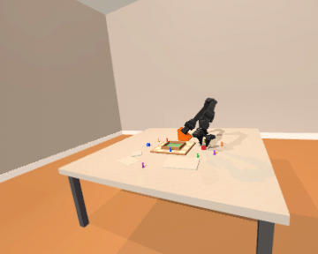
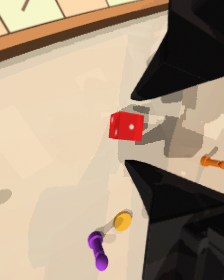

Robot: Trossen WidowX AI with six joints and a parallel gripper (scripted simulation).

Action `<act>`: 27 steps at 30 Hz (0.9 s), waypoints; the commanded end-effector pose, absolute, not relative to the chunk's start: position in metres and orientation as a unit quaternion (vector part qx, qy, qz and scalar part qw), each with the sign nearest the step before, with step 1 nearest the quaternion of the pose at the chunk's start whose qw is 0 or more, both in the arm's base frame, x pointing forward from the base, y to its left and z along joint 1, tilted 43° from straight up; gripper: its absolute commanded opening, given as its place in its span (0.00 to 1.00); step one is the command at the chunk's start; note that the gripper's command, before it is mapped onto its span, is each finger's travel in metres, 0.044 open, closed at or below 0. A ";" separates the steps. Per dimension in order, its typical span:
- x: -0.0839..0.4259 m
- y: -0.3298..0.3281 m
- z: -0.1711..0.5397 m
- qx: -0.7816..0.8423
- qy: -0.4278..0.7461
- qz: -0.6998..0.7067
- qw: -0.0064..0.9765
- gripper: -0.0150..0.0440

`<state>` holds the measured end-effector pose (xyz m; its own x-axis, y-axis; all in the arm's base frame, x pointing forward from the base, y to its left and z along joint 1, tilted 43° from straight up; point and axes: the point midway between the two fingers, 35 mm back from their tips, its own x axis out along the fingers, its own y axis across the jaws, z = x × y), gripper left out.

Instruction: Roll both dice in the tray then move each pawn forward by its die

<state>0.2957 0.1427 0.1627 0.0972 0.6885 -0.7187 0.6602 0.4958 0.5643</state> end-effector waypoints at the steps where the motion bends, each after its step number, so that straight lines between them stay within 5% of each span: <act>1: 0.295 0.146 0.156 0.502 0.673 0.009 0.543 0.72; 8: 0.296 0.152 0.149 0.502 0.673 0.009 0.543 0.72; 14: 0.296 0.152 0.149 0.502 0.673 0.009 0.543 0.45; 27: 0.297 0.136 0.163 0.500 0.673 0.006 0.545 0.25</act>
